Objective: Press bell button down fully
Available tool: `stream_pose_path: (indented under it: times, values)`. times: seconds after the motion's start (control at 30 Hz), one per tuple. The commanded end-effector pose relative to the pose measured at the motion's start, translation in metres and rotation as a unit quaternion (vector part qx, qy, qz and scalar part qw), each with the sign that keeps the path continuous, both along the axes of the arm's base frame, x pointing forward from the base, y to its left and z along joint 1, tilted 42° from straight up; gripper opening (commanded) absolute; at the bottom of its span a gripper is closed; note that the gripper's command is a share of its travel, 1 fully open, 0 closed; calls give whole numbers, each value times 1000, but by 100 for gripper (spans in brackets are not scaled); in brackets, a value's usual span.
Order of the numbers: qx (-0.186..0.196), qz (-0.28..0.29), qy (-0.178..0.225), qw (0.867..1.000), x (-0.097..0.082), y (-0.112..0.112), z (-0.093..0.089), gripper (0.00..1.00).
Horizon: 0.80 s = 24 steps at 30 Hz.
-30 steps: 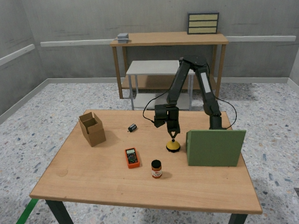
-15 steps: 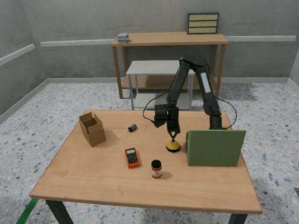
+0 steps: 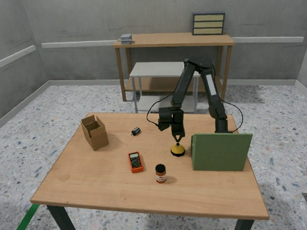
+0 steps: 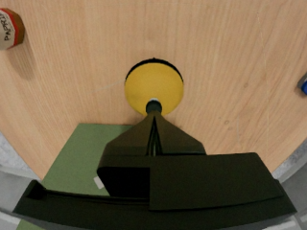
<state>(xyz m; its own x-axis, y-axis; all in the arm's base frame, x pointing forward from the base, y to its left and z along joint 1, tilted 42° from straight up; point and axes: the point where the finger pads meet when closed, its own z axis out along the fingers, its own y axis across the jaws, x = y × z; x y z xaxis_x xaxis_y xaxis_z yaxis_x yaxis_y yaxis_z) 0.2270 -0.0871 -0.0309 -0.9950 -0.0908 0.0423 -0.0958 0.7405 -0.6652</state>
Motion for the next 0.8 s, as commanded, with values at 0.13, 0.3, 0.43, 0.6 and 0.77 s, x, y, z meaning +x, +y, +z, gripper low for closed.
stream_pose_path:
  times: [0.13,0.3,0.43,0.6,0.77]
  values:
    - [-7,3,10,1000,-5,-5,-7,0]
    - [-6,6,7,1000,-2,-7,-11,0]
    - [-4,6,3,1000,0,-7,-11,0]
    - [-4,7,3,1000,0,-7,-11,0]
    - [-4,7,3,1000,0,-7,-11,0]
